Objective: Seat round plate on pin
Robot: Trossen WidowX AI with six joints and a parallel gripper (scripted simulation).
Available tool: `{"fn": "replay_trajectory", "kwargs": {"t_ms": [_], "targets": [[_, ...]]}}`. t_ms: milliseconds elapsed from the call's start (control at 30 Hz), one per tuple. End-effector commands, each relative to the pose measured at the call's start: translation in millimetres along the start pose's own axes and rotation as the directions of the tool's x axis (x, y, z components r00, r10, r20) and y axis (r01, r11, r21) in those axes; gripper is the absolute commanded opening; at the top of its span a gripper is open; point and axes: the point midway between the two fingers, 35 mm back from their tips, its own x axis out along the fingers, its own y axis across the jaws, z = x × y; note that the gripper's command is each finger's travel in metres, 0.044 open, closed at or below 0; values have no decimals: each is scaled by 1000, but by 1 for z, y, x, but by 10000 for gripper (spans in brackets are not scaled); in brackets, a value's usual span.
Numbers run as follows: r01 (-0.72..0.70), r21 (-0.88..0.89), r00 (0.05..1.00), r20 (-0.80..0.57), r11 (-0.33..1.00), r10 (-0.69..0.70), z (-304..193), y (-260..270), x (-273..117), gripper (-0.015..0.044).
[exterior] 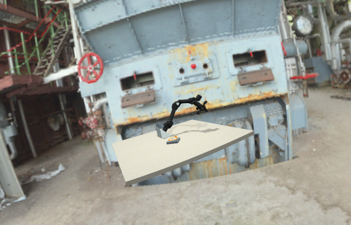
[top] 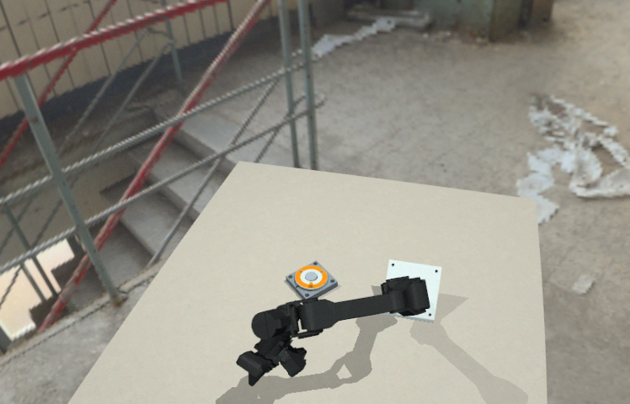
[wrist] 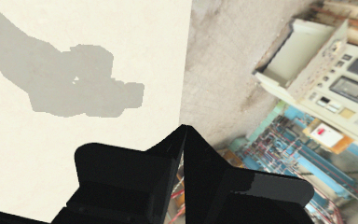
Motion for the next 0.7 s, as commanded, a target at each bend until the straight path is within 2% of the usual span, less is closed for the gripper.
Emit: {"fn": "replay_trajectory", "kwargs": {"t_ms": [0, 67, 100, 200, 267, 300, 333, 400, 533, 600, 667], "targets": [[-97, 295, 984, -113, 950, 136, -52, 56, -4, 0], [-117, 402, 973, -135, 908, 186, -68, 76, -7, 0], [-129, 529, 956, -158, 839, 247, -85, 103, -12, 0], [-112, 746, 915, -181, 657, 361, -114, 154, -28, 0], [-68, 865, 881, -181, 497, 437, -130, 190, -42, 0], [-60, 879, 876, -180, 473, 447, -131, 195, -45, 0], [-34, 916, 862, -176, 399, 476, -136, 210, -52, 0], [76, 987, 815, -144, 143, 562, -146, 257, -76, 0], [288, 922, 752, -50, -260, 657, -145, 324, -118, 0], [344, 869, 740, -18, -356, 672, -141, 340, -129, 0], [483, 655, 720, 81, -581, 690, -125, 378, -158, 0]]}}
